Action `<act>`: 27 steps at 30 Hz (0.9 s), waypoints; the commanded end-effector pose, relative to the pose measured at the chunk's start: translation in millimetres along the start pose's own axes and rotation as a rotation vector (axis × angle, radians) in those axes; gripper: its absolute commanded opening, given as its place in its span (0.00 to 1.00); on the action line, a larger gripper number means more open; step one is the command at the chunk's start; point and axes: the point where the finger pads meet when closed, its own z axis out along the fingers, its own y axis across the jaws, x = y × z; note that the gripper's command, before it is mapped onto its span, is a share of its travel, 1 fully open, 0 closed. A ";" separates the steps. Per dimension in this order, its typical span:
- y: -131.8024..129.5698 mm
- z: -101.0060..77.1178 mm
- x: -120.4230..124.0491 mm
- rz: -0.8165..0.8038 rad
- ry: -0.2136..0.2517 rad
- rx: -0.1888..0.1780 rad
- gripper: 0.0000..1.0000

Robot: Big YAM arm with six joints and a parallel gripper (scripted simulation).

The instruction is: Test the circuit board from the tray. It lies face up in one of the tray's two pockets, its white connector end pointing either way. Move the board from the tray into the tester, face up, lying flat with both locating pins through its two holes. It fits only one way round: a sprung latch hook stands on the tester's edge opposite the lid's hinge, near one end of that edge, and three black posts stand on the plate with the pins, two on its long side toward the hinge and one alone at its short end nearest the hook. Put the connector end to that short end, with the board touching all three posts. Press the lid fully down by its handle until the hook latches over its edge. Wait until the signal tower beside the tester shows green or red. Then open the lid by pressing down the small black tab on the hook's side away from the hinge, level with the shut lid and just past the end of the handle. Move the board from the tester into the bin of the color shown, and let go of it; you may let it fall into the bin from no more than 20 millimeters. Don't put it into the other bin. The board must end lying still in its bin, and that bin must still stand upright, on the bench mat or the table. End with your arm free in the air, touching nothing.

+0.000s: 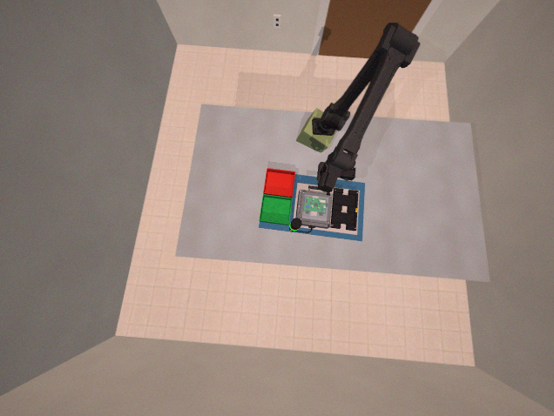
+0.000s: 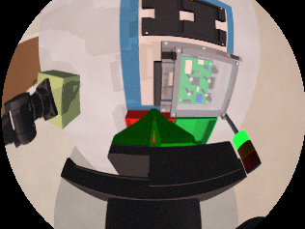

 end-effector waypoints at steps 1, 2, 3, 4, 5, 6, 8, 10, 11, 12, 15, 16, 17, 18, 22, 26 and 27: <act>-26.9 -30.9 -11.7 -0.020 0.008 0.074 0.00; -27.2 -30.8 -14.0 -0.020 0.008 0.074 0.00; -27.6 -30.1 -16.5 -0.019 0.008 0.072 0.00; -28.1 -29.1 -19.5 -0.018 0.007 0.069 0.00; -28.6 -28.5 -22.9 -0.018 0.007 0.067 0.00; -29.2 -28.6 -26.8 -0.018 0.007 0.067 0.00; -30.6 -30.8 -35.8 -0.020 0.007 0.075 0.00; -32.1 -30.1 -44.4 -0.019 0.005 0.073 0.00; -32.8 -28.2 -48.2 -0.018 0.004 0.068 0.00; -32.8 -28.2 -48.2 -0.018 0.004 0.068 0.00; -34.2 -26.1 -55.4 -0.016 0.003 0.062 0.00; -34.8 -26.5 -58.8 -0.017 0.002 0.064 0.00; -35.3 -26.8 -61.8 -0.017 0.002 0.065 0.00; -35.7 -27.0 -64.2 -0.017 0.001 0.066 0.00; -36.6 -27.0 -69.0 -0.017 0.001 0.067 0.00; -38.3 -28.0 -62.5 0.002 0.001 0.074 0.00; -39.9 -26.0 -63.2 -0.002 0.000 0.076 0.00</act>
